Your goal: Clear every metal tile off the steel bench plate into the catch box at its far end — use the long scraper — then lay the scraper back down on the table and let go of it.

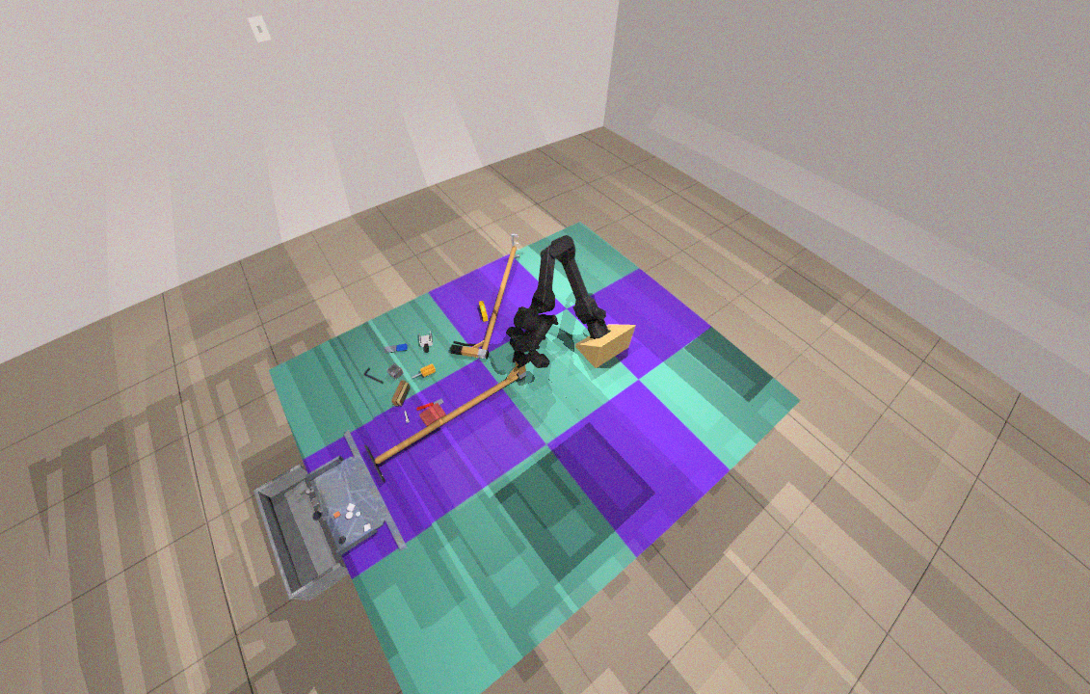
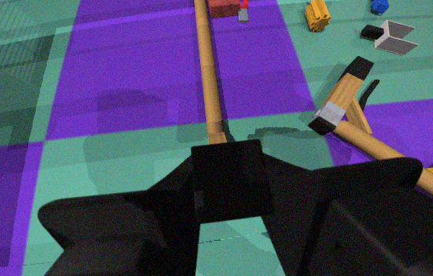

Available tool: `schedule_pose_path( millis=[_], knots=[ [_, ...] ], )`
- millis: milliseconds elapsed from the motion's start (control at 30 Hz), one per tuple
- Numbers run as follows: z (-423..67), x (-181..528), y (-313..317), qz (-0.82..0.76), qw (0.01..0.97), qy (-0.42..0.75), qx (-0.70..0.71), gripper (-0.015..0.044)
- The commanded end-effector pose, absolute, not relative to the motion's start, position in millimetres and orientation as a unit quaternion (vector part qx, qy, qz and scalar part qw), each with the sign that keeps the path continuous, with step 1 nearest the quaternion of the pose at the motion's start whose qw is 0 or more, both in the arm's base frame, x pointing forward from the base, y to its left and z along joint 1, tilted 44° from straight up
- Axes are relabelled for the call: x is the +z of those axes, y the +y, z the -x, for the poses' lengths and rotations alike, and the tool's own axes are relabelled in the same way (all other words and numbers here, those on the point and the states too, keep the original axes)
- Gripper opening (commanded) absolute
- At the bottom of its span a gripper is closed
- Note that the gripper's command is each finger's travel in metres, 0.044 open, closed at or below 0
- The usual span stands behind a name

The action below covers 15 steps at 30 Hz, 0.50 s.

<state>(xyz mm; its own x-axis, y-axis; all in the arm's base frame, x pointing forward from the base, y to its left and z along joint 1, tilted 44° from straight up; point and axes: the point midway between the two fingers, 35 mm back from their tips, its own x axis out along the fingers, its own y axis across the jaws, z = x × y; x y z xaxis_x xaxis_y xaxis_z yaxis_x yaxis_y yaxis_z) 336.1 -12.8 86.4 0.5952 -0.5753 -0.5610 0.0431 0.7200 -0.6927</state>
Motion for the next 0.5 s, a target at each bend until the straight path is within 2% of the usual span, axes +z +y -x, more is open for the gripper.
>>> schedule_pose_path(
  millis=[0,367,400,467],
  knots=[
    [-336.9,86.6,-12.5,0.325,0.832,0.409,-0.186,0.0131],
    [-333.6,89.8,-8.4,0.324,0.832,0.410,-0.185,0.0420],
    [-332.2,91.1,-6.8,0.324,0.832,0.410,-0.185,0.0440],
    [-329.4,93.7,-3.6,0.324,0.832,0.411,-0.185,0.0440]
  ],
)
